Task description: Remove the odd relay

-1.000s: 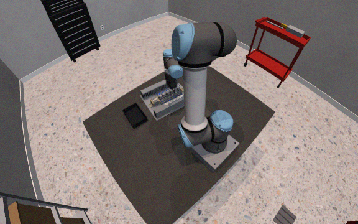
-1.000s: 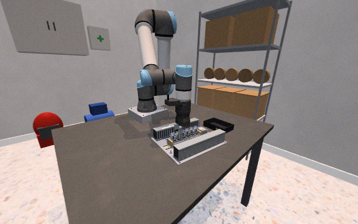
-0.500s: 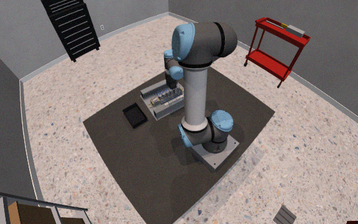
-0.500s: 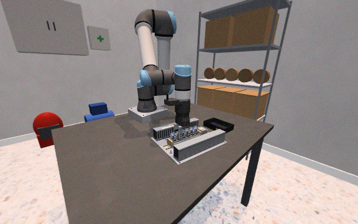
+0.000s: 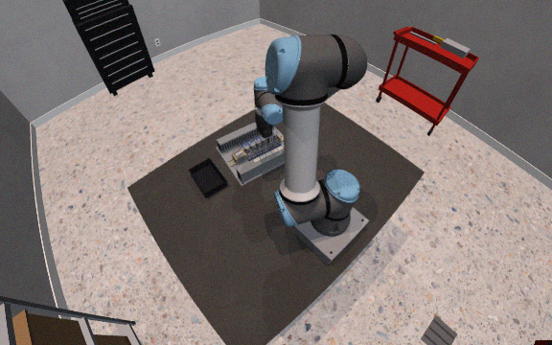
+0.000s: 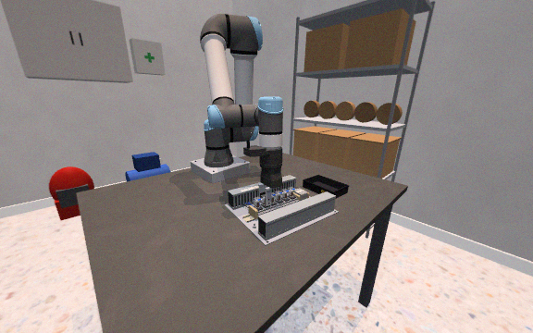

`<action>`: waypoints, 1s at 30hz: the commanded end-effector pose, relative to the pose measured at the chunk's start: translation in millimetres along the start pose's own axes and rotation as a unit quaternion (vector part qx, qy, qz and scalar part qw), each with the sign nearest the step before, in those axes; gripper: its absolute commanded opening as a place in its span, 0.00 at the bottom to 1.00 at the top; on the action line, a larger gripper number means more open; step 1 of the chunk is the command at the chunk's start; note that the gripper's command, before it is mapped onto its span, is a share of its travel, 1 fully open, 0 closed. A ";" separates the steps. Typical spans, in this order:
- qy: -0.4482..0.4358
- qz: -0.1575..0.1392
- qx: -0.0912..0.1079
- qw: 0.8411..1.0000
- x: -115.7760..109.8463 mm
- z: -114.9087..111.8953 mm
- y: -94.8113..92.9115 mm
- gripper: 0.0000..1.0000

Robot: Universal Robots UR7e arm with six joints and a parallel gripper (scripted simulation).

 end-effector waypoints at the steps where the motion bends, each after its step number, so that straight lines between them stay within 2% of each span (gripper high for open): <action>1: 0.000 -0.001 0.005 1.000 0.0 0.3 0.8 0.00; 30: 0.000 -0.001 0.030 1.000 0.1 4.3 0.9 0.00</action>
Point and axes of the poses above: the point where the finger pads meet when closed, its own y axis back along the fingers, its own z axis across the jaws, x = y × z, the point moved 5 cm from there along y, back along the fingers, and after that the axes turned 2 degrees about -y, right-handed, at the moved point
